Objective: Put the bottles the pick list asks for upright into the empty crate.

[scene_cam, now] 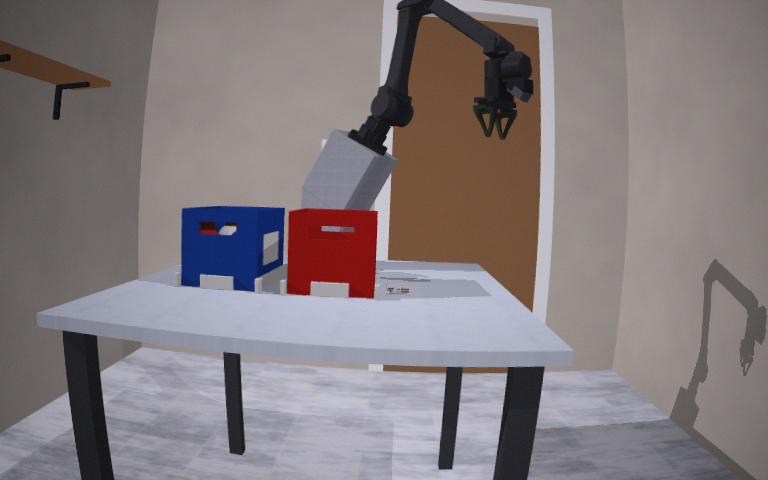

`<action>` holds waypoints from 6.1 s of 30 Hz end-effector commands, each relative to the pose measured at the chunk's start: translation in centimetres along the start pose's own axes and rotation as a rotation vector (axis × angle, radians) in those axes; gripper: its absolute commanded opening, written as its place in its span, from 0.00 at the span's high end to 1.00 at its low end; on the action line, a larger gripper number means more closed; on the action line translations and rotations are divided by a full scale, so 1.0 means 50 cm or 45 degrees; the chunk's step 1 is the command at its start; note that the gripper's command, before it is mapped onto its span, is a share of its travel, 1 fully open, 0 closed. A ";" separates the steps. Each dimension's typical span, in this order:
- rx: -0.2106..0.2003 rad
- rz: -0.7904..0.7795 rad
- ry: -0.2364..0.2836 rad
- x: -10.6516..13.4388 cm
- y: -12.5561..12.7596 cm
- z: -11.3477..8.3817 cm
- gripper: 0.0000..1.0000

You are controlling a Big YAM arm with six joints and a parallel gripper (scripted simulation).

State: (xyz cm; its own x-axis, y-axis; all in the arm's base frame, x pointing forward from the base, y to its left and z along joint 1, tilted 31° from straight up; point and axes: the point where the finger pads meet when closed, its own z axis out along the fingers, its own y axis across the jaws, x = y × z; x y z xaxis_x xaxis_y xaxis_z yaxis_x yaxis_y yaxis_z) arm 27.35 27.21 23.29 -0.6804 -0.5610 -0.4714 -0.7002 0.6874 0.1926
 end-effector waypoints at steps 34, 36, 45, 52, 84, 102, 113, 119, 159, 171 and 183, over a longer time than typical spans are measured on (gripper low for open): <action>0.001 0.763 -0.011 0.012 -0.192 0.087 0.39; 0.000 0.799 -0.021 0.001 -0.202 0.084 0.39; 0.003 0.963 -0.037 -0.001 -0.278 0.112 0.39; 0.006 0.927 -0.056 -0.010 -0.347 0.133 0.39; 0.016 0.930 -0.049 0.027 -0.612 0.251 0.39; 0.002 0.899 -0.026 0.033 -0.564 0.250 0.39; 0.003 0.903 -0.027 0.029 -0.563 0.247 0.39; 0.002 0.911 -0.021 0.033 -0.560 0.248 0.39; 0.003 0.923 -0.022 0.030 -0.558 0.246 0.39; 0.003 0.926 -0.020 0.031 -0.557 0.246 0.39; 0.000 1.017 0.015 0.116 -0.630 0.248 0.39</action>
State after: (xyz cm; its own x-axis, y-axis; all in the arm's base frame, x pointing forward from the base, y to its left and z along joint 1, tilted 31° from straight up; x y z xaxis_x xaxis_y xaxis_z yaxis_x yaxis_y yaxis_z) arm 47.94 10.75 4.71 -0.9773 0.0786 -0.1968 -0.0247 0.8800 0.4743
